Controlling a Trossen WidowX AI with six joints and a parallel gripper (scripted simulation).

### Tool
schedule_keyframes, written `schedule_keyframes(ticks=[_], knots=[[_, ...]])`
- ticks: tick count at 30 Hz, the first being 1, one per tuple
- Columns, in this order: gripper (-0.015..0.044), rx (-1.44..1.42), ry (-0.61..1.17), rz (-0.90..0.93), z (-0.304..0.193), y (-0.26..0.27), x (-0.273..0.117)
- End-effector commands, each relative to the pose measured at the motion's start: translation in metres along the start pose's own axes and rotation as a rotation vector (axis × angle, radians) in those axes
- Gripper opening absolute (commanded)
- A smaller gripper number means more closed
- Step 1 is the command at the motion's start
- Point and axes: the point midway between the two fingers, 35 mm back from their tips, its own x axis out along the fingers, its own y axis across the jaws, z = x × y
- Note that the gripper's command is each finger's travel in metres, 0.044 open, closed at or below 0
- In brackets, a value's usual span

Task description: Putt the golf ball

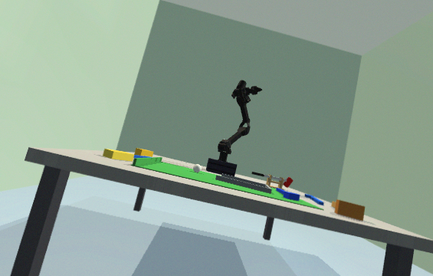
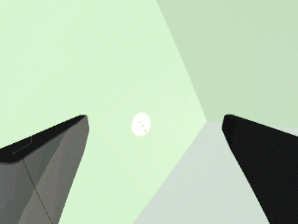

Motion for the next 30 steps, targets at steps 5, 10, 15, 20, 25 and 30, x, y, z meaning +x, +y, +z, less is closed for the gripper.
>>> schedule_keyframes(ticks=[5, 10, 15, 20, 25, 30], knots=[[0.044, 0.258, 0.012, -0.016, -0.014, 0.045, 0.007], [0.044, 0.621, -0.021, 0.007, -0.013, 0.111, 0.036], [0.044, 0.957, -0.104, 0.095, 0.016, 0.17, 0.079], [0.044, 1.244, -0.222, 0.254, 0.071, 0.213, 0.126], [0.044, 1.433, -0.355, 0.423, 0.137, 0.229, 0.162], [0.044, 1.539, -0.458, 0.609, 0.199, 0.236, 0.182]])
